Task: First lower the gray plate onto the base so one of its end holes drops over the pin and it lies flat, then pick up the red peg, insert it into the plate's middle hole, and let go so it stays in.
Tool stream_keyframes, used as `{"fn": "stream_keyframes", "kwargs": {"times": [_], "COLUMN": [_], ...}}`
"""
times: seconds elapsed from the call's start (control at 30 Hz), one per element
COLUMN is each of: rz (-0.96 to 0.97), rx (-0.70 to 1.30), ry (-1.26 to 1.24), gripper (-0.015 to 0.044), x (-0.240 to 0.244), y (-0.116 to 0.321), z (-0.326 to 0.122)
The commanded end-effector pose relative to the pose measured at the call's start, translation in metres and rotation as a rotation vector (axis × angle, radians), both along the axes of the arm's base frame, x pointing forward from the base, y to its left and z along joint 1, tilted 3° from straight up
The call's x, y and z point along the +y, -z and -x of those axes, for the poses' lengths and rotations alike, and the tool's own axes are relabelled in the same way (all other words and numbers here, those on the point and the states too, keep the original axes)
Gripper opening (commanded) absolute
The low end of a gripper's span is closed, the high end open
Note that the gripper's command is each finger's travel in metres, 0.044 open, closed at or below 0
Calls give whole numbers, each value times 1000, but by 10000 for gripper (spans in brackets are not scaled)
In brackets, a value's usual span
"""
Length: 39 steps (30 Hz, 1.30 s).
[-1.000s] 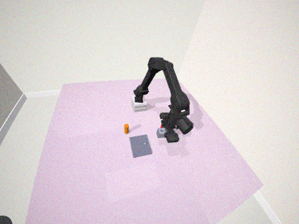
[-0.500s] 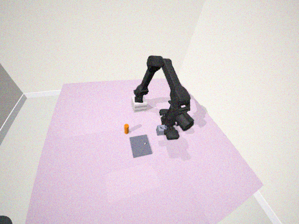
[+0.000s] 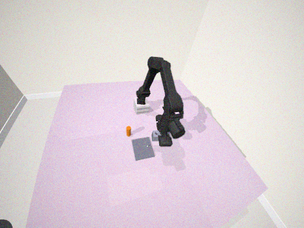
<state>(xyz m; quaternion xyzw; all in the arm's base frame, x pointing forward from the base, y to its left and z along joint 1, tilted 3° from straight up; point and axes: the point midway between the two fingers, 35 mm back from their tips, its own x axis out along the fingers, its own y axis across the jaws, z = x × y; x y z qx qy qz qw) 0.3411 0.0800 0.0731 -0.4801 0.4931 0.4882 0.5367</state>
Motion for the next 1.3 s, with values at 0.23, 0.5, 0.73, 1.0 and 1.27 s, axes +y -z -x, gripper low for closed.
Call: {"fn": "stream_keyframes", "kwargs": {"times": [0.23,0.5,0.73,1.0,1.27], "rz": [-4,-4,-4,-5,-5], "rx": [10,12,14,16,16], "ry": [55,98,136,175,176], "gripper": [0,0,0,0,0], "x": [-28,-50,-69,-88,-88], "y": [21,35,47,60,60], "z": [-3,-2,0,4,4]}}
